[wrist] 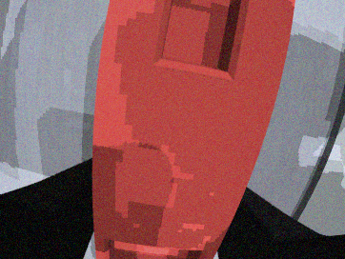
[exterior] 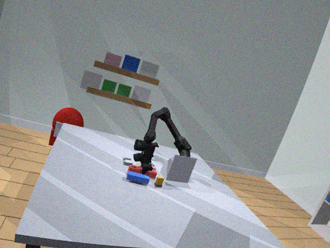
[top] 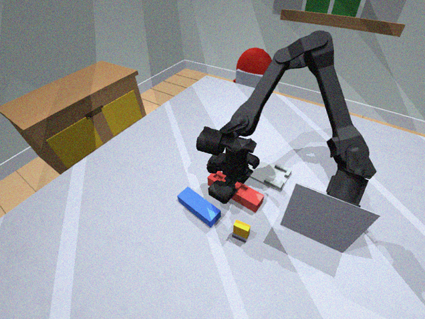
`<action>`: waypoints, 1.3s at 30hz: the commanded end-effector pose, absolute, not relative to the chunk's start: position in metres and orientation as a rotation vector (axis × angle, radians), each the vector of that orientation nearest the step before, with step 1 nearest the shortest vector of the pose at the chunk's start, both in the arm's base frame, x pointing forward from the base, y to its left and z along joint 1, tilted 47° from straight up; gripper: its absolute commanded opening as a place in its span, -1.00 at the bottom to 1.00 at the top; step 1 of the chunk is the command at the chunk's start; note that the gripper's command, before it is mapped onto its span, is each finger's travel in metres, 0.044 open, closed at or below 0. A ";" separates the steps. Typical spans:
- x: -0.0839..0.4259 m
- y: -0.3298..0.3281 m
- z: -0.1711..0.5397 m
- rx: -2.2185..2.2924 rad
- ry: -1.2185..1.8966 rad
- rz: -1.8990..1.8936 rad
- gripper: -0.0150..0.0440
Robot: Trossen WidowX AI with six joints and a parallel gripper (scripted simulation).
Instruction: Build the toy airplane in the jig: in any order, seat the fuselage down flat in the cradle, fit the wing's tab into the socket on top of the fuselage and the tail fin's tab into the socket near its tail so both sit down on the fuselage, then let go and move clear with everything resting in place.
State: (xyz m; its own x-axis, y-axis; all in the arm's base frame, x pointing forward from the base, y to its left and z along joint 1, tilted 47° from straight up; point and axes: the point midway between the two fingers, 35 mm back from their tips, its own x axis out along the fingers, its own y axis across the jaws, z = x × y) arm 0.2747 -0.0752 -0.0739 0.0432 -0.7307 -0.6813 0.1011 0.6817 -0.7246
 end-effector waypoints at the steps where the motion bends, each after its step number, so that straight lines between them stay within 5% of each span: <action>1: 0.275 -0.075 -0.074 -0.576 1.393 -0.690 0.06; 8: 0.277 -0.067 -0.069 -0.573 1.394 -0.686 -0.49; 39: 0.276 0.002 -0.009 -0.563 1.396 -0.678 -0.49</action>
State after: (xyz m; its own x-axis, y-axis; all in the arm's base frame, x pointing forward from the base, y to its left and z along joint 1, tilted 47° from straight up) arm 0.2736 -0.0069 -0.0177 0.0306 -0.7266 -0.6863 0.0870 0.6860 -0.7224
